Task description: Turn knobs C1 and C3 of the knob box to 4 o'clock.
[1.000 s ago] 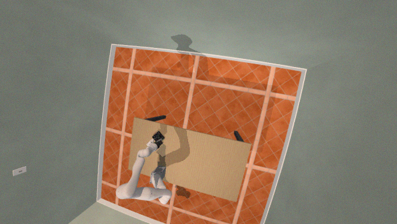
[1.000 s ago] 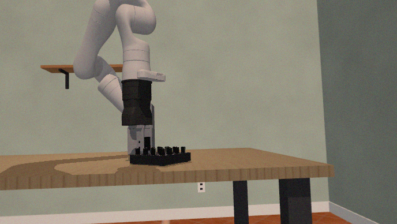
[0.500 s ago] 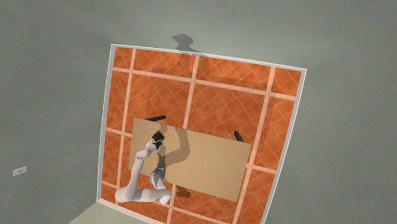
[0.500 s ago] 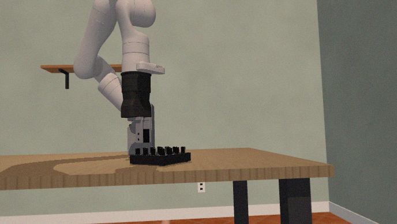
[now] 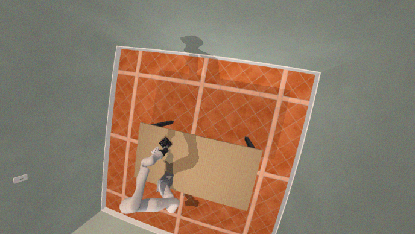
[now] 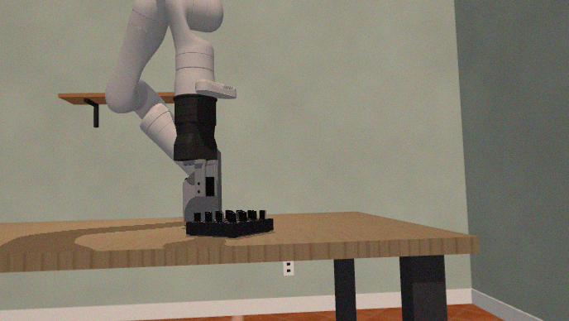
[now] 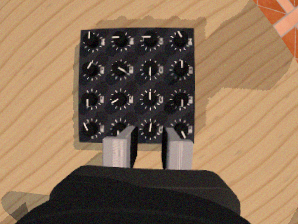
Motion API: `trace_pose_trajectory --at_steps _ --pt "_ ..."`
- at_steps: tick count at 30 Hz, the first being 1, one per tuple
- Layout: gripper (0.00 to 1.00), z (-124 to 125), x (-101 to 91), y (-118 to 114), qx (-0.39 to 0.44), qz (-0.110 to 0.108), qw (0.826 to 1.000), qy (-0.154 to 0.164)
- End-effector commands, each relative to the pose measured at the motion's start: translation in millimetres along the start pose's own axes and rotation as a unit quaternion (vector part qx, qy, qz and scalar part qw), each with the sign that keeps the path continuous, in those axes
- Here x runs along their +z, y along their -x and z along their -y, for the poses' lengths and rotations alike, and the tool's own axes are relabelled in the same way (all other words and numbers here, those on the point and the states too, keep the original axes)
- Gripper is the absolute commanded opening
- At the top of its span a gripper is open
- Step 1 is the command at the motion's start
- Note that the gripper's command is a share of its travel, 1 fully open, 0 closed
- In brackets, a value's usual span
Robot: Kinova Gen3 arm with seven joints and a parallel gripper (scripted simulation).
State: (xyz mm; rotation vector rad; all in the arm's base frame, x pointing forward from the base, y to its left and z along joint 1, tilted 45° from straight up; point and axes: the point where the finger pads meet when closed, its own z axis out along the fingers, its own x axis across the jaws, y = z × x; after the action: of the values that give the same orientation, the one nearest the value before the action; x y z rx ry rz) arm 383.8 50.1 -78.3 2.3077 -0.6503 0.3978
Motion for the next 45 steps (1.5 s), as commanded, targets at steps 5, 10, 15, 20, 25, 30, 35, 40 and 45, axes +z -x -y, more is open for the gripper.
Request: trace_pose_trajectory --at_steps 5,10,15,20,25,30,35,40,45 --pt "0.46 3.4 -3.8 -0.7 0.004 -0.001 1.0 -0.004" --pt "0.46 3.8 -3.9 -0.2 -0.003 -0.001 1.0 -0.003" --pt "0.46 4.3 -3.9 1.9 -0.036 0.001 0.999 -0.001" --pt "0.46 3.6 -3.6 4.2 -0.071 0.003 0.997 0.001" --pt "0.46 2.1 -3.5 9.3 -0.157 0.008 0.988 0.007" --pt "0.46 0.4 -4.3 14.3 -0.27 0.014 0.963 0.01" --pt "0.46 -0.5 -5.5 16.5 -0.344 0.017 0.939 0.011" --pt "0.46 -1.4 -8.6 17.8 -0.468 0.018 0.884 0.01" --pt "0.46 -0.4 -12.8 15.3 -0.579 0.015 0.815 0.006"
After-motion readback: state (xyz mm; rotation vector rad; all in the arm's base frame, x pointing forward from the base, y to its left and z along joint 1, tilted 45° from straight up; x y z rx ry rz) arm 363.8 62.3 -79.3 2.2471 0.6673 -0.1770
